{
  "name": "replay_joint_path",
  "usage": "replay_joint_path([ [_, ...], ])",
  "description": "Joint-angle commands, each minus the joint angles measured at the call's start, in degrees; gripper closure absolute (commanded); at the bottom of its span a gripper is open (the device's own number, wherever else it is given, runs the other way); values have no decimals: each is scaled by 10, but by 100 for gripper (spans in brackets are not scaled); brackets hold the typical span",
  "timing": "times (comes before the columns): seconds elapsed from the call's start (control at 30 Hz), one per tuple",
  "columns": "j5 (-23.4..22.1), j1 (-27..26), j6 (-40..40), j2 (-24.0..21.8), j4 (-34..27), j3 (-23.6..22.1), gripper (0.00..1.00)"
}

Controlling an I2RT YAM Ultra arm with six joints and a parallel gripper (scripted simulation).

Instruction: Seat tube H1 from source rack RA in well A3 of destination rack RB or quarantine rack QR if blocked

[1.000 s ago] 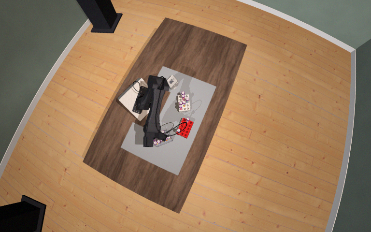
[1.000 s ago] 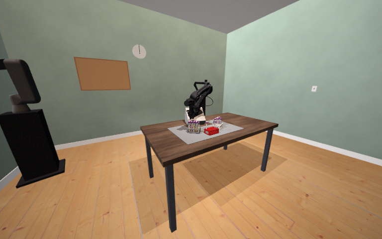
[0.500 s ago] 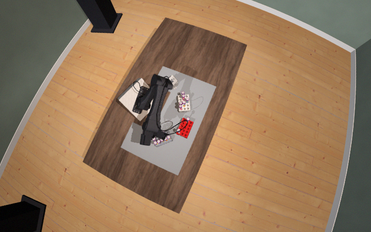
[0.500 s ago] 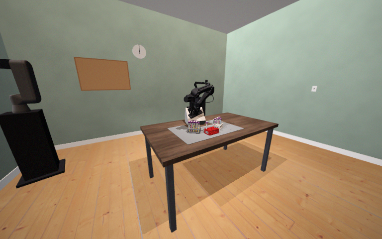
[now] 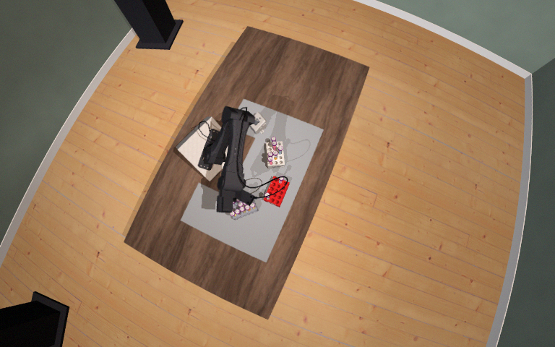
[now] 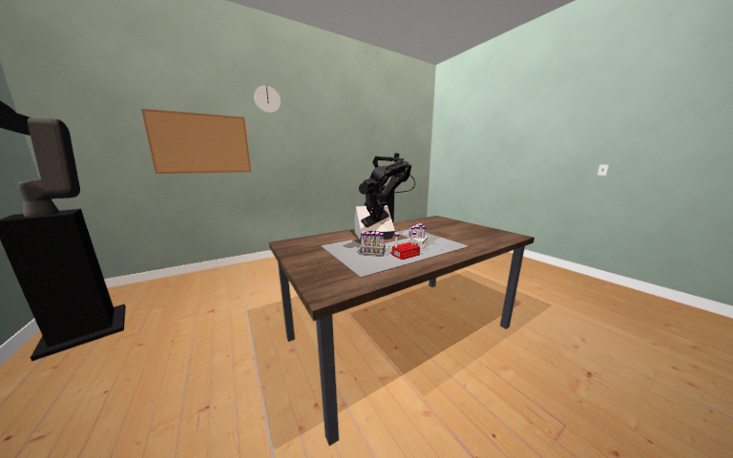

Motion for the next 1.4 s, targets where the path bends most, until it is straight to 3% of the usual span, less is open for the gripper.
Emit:
replay_joint_path([
  [0.0,2,47,140,-43,6,14,70],
  [0.1,14,115,255,-64,17,-12,70],
  [0.27,16,231,450,-93,42,-1,70],
  [0.43,58,402,629,-87,93,-15,70],
  [0.5,58,402,629,-87,93,-15,70],
  [0.53,115,471,701,-88,102,-15,70],
  [0.63,156,573,802,-77,122,-12,70],
  [0.73,229,656,870,-65,127,-1,70],
  [1.0,406,814,1043,-30,97,29,70],
  [1.07,406,814,1043,-30,97,29,70],
  [1.1,463,864,1102,-16,84,37,70],
  [1.13,485,883,1126,-10,79,41,70],
  [1.37,557,946,1200,19,49,52,70],
])
